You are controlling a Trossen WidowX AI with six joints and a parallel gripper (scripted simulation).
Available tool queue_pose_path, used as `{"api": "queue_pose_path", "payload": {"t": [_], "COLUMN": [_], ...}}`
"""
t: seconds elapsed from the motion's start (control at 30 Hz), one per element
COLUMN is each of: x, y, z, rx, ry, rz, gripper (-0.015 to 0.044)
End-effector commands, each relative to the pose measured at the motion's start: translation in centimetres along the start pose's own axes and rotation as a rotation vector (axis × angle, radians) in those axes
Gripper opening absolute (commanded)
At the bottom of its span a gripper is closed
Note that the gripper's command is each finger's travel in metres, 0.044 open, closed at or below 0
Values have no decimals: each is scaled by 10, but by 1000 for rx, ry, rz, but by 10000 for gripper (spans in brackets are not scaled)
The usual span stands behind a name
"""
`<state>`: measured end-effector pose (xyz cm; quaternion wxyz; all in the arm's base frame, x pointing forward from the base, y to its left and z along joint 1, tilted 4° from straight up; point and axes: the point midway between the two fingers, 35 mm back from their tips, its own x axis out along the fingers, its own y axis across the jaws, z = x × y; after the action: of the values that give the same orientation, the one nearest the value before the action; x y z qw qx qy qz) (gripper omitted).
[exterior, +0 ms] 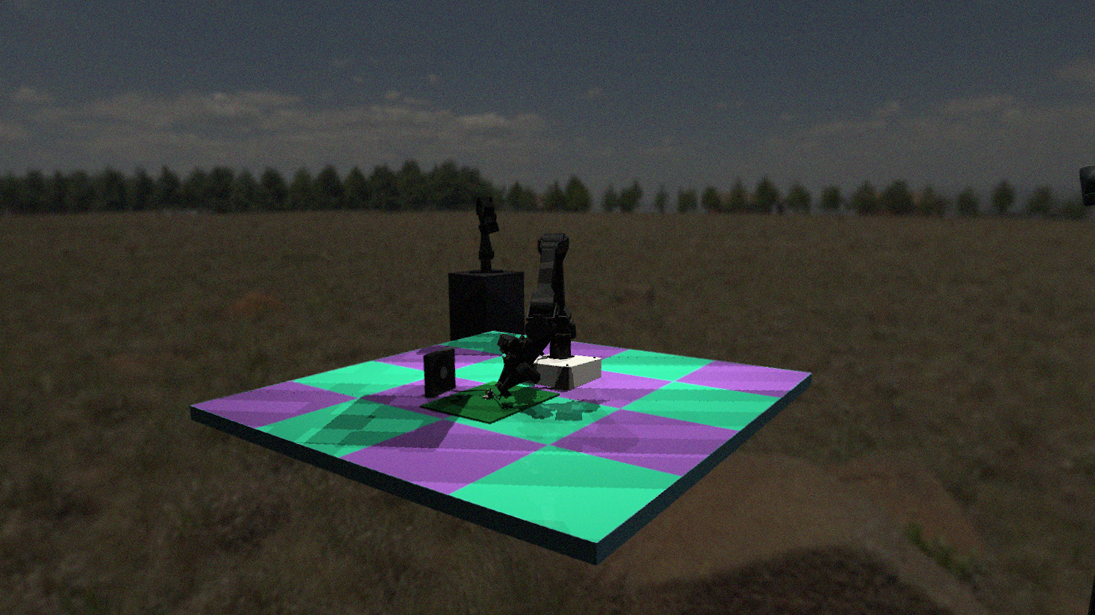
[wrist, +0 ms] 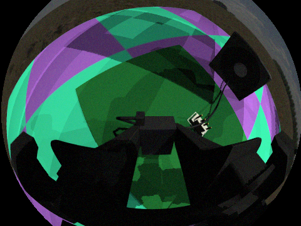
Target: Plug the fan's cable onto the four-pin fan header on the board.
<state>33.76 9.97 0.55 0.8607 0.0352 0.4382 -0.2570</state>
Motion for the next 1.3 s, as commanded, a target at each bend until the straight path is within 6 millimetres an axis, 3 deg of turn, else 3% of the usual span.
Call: {"api": "queue_pose_path", "payload": {"t": [0.0,1.27], "x": [0,-18], "y": [-1,-6], "z": [-2,-14], "rx": [3,58], "ry": [-41,-434], "rz": [-8,-17], "gripper": [0,0]}}
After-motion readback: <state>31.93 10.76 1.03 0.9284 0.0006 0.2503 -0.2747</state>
